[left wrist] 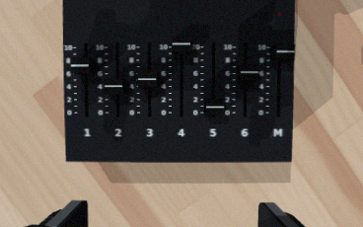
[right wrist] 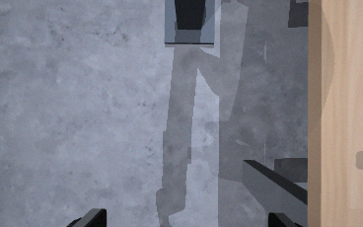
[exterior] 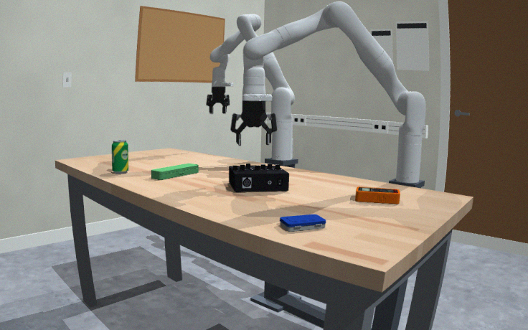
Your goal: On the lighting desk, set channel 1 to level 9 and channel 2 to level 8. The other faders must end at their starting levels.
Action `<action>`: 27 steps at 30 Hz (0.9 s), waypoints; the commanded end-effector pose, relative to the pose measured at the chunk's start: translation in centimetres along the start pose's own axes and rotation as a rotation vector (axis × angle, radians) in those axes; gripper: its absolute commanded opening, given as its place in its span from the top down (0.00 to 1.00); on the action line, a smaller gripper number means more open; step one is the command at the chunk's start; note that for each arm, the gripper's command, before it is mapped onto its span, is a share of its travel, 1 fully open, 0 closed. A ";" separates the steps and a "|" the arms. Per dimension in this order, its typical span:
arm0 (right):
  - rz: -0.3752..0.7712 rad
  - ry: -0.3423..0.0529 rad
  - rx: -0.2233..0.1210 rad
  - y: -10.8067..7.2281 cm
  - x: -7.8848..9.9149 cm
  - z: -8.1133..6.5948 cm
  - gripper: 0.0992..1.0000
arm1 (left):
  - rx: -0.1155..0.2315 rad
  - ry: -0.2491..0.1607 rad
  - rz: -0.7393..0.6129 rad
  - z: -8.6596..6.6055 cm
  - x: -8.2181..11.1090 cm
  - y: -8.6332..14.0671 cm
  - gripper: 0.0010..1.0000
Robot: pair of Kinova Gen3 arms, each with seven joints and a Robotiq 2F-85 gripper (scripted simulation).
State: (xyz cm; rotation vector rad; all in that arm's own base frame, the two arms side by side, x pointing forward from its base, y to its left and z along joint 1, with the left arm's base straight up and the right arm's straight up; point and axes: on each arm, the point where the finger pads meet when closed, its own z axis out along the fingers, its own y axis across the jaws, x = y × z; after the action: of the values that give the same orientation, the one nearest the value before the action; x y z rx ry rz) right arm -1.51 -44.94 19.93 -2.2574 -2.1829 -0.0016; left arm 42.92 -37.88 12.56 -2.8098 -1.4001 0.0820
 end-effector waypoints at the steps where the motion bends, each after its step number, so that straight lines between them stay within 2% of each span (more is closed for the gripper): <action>1: 0.000 -0.002 0.000 0.0 0.0 -0.1 0.00 | -0.002 0.000 0.000 -0.1 0.0 0.0 0.00; 14: 0.000 -0.002 0.000 0.0 0.0 -0.1 0.00 | -0.001 0.002 -0.038 -0.2 0.2 0.0 0.00; 22: 0.000 -0.002 0.000 0.0 0.0 -0.1 0.00 | 0.001 0.005 -0.116 -0.3 0.5 0.0 0.00; 27: 0.000 -0.002 0.000 0.0 0.0 -0.1 0.00 | 0.003 0.009 -0.220 -0.5 1.0 -0.1 0.00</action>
State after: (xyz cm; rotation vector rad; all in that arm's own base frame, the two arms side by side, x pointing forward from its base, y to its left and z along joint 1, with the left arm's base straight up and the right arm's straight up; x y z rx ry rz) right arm -1.51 -44.94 19.93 -2.2574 -2.1829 -0.0016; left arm 43.35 -37.19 12.85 -2.6687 -1.6324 0.0745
